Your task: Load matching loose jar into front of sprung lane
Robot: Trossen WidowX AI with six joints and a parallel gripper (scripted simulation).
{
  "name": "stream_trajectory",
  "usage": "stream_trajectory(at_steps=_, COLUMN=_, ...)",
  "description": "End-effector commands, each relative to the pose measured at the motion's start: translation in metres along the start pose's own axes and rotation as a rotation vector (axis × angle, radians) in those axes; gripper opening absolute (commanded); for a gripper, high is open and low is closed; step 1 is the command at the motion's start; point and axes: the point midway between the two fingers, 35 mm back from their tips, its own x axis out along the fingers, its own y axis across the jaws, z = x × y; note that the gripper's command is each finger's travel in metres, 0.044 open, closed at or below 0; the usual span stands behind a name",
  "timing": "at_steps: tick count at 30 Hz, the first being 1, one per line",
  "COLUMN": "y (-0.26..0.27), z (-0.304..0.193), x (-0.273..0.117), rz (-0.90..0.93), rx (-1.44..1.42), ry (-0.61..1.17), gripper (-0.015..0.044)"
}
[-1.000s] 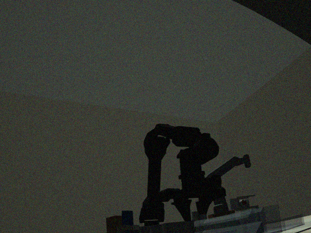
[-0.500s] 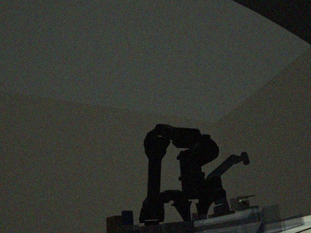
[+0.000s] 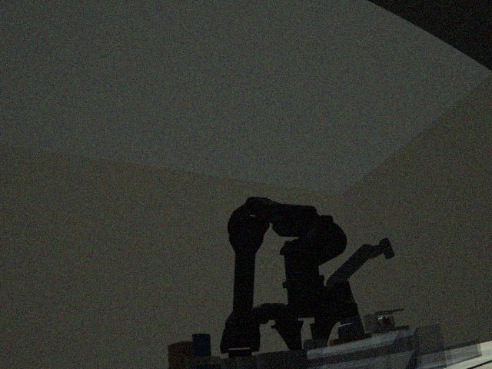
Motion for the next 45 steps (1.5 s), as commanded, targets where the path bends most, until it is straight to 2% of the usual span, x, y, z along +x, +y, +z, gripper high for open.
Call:
stream_trajectory(at_steps=1, y=-0.0007, z=0.0043, x=0.0008, rz=-0.004, rx=0.002, ry=-0.019, gripper=0.0)
stream_trajectory(at_steps=45, y=-0.0007, z=-0.0018, x=0.0046, rz=-0.004, rx=0.002, ry=-0.019, gripper=0.0)
